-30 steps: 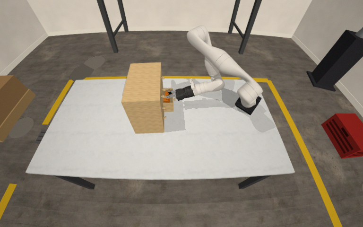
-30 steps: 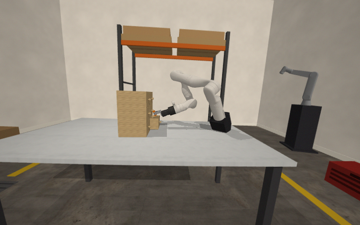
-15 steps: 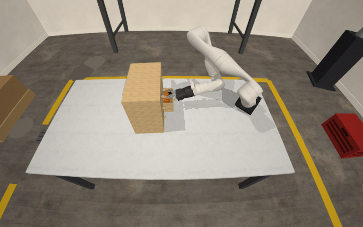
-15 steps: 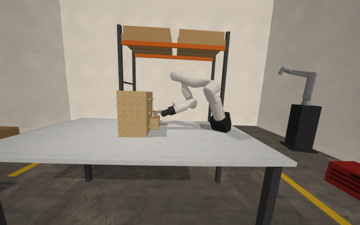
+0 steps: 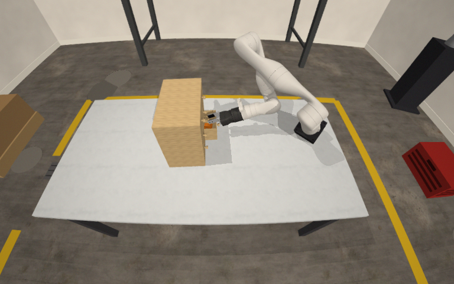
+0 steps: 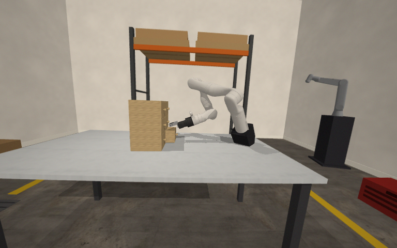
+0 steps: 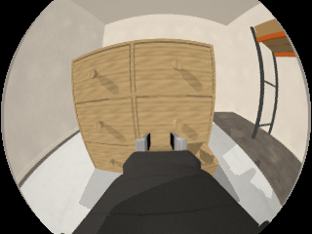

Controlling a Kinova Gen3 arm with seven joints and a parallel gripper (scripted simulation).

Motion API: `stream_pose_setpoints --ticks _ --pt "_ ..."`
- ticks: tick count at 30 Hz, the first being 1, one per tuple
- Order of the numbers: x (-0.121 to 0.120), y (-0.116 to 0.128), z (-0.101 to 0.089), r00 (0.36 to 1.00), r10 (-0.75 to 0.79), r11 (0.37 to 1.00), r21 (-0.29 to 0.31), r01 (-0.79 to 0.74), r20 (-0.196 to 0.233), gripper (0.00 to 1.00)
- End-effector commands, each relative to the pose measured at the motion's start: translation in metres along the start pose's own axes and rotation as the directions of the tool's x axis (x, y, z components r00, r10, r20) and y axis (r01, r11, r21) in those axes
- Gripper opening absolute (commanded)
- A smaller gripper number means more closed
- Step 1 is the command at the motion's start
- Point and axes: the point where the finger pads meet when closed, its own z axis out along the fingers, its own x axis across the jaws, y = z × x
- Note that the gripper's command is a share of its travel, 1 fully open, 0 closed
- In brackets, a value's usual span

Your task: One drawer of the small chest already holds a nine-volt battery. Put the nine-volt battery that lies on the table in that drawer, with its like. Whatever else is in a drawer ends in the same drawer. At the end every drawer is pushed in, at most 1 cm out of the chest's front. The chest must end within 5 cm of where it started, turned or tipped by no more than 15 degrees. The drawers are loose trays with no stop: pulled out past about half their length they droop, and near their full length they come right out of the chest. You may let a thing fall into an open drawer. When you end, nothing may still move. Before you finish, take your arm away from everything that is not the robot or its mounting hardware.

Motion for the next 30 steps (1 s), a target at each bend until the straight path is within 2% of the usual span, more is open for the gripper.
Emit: stream_pose_setpoints --ticks 1,2,4,5,30 --pt "0.0001 -0.0007 -0.0001 1.0 -0.001 1.0 0.001 0.001 0.0 0.75" --pt "0.0001 -0.0007 -0.0001 1.0 -0.001 1.0 0.001 0.001 0.0 0.81" --pt "0.0001 -0.0007 -0.0001 1.0 -0.001 1.0 0.001 0.001 0.0 0.81" --pt "0.0001 -0.0007 -0.0001 1.0 -0.001 1.0 0.001 0.001 0.0 1.0" --pt "0.0001 -0.0007 -0.0003 1.0 -0.001 1.0 0.001 0.001 0.0 1.0"
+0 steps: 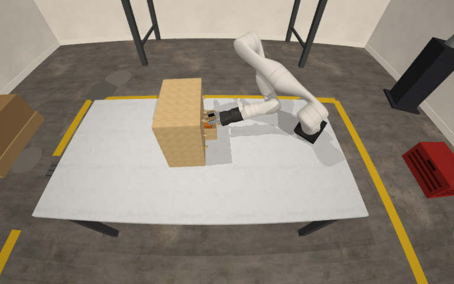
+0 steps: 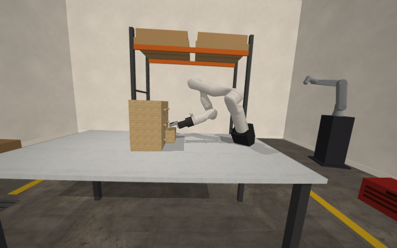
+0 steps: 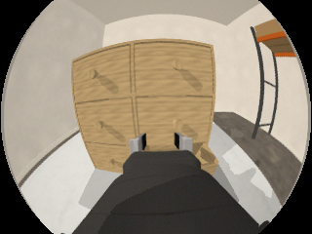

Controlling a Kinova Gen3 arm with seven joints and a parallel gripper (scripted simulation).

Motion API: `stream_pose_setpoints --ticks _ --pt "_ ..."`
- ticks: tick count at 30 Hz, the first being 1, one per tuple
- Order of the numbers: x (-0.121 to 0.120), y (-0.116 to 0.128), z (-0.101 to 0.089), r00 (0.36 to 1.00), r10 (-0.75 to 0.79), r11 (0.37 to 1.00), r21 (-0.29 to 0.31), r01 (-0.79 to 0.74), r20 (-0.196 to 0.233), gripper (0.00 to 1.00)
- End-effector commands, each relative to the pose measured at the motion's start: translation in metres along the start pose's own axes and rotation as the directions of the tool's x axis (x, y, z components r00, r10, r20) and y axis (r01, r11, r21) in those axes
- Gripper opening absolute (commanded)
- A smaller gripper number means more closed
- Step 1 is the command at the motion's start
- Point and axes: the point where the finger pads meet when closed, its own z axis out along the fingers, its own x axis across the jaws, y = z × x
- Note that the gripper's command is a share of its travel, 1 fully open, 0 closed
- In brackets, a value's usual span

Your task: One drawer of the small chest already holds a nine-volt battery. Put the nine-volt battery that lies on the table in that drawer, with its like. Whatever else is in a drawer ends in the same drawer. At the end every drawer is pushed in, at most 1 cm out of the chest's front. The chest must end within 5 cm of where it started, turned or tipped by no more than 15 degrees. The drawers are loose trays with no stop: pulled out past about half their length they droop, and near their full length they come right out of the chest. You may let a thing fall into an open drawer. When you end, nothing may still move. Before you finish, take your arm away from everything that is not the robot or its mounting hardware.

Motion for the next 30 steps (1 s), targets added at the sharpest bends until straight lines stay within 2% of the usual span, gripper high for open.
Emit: stream_pose_setpoints --ticks 1,15,30 --pt "0.0 -0.001 0.0 1.0 -0.001 1.0 0.001 0.001 0.0 1.0" --pt "0.0 0.003 -0.011 1.0 -0.001 1.0 0.001 0.001 0.0 1.0" --pt "0.0 0.014 -0.046 1.0 -0.001 1.0 0.001 0.001 0.0 1.0"
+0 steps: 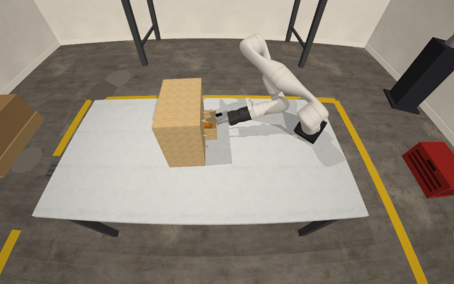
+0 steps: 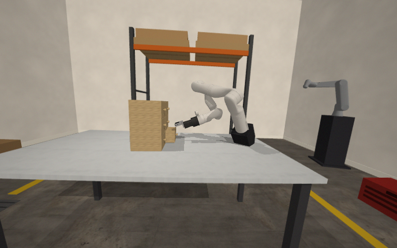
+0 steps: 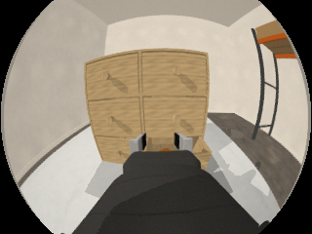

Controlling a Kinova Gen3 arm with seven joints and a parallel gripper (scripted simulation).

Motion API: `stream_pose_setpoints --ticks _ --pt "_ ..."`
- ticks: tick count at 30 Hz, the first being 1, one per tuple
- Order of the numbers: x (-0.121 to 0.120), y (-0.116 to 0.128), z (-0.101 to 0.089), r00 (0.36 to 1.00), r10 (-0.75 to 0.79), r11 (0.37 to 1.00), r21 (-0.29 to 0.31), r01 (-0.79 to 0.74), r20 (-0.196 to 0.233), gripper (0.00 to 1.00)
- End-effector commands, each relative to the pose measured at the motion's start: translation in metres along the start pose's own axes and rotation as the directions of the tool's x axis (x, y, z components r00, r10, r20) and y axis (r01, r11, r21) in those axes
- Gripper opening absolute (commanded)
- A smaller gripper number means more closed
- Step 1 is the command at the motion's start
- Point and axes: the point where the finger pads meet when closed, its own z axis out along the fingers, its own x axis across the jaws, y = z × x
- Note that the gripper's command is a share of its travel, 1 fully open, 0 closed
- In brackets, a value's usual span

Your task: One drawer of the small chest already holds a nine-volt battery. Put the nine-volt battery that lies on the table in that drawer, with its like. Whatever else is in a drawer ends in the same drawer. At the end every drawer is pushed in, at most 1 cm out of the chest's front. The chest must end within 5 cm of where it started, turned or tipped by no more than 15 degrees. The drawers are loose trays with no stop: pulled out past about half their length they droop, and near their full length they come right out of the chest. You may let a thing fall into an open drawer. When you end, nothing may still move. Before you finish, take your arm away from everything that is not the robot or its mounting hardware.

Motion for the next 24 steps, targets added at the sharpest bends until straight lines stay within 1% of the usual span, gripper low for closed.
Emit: stream_pose_setpoints --ticks 1,16,18,24 --pt "0.005 0.004 -0.005 1.0 0.013 1.0 -0.002 -0.013 -0.014 1.0" --pt "0.004 0.019 -0.056 1.0 0.013 1.0 -0.002 -0.013 -0.014 1.0" --pt "0.004 0.019 -0.056 1.0 0.013 1.0 -0.002 -0.013 -0.014 1.0" --pt "0.003 0.024 -0.074 1.0 0.013 1.0 -0.002 -0.013 -0.014 1.0"
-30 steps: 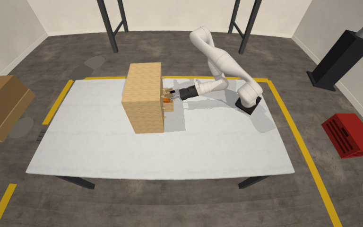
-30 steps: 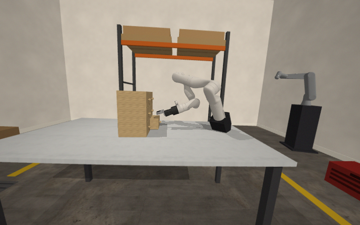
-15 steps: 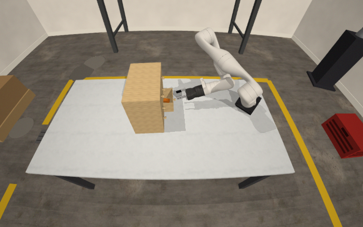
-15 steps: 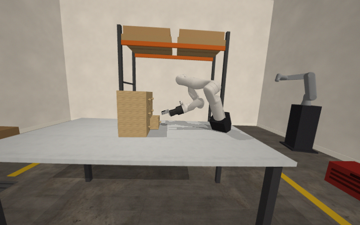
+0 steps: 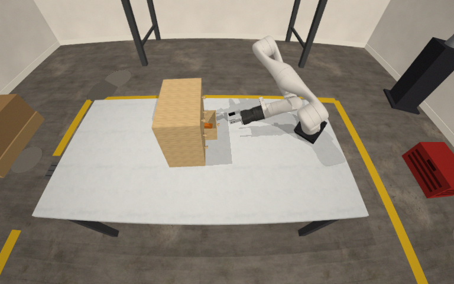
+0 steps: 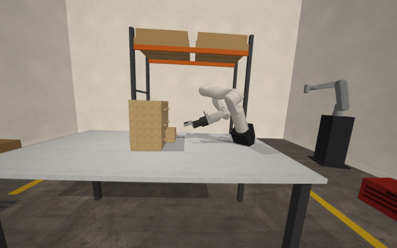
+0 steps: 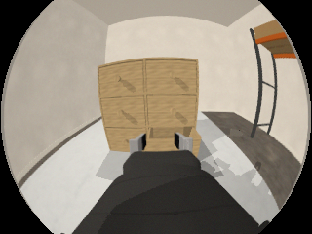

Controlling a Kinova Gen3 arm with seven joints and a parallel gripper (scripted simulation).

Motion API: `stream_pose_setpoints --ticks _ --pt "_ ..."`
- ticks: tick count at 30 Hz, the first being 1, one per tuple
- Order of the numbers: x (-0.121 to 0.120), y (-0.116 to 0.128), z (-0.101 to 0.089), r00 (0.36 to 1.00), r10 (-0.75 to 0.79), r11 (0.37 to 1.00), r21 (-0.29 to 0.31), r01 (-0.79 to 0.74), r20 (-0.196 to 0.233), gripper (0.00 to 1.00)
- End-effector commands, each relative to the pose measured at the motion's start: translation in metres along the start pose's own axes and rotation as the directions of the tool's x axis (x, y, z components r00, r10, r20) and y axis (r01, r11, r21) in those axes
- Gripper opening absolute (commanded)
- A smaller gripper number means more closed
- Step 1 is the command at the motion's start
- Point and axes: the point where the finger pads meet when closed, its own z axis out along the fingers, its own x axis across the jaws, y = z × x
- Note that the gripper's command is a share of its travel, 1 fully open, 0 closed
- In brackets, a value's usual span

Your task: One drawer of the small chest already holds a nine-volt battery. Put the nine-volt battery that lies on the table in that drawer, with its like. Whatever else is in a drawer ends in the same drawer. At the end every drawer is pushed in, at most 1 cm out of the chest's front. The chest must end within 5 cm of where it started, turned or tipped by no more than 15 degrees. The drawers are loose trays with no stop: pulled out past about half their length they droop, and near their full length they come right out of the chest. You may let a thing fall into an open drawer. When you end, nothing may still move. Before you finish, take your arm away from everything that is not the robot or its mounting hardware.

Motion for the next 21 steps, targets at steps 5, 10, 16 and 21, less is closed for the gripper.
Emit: stream_pose_setpoints --ticks 5,10,16,21 --pt "0.005 0.007 -0.02 1.0 0.01 1.0 0.0 -0.01 -0.017 1.0" --pt "0.004 0.01 -0.029 1.0 0.01 1.0 0.0 -0.01 -0.017 1.0" --pt "0.004 0.013 -0.038 1.0 0.01 1.0 0.0 -0.01 -0.017 1.0" --pt "0.004 0.015 -0.046 1.0 0.01 1.0 0.0 -0.01 -0.017 1.0"
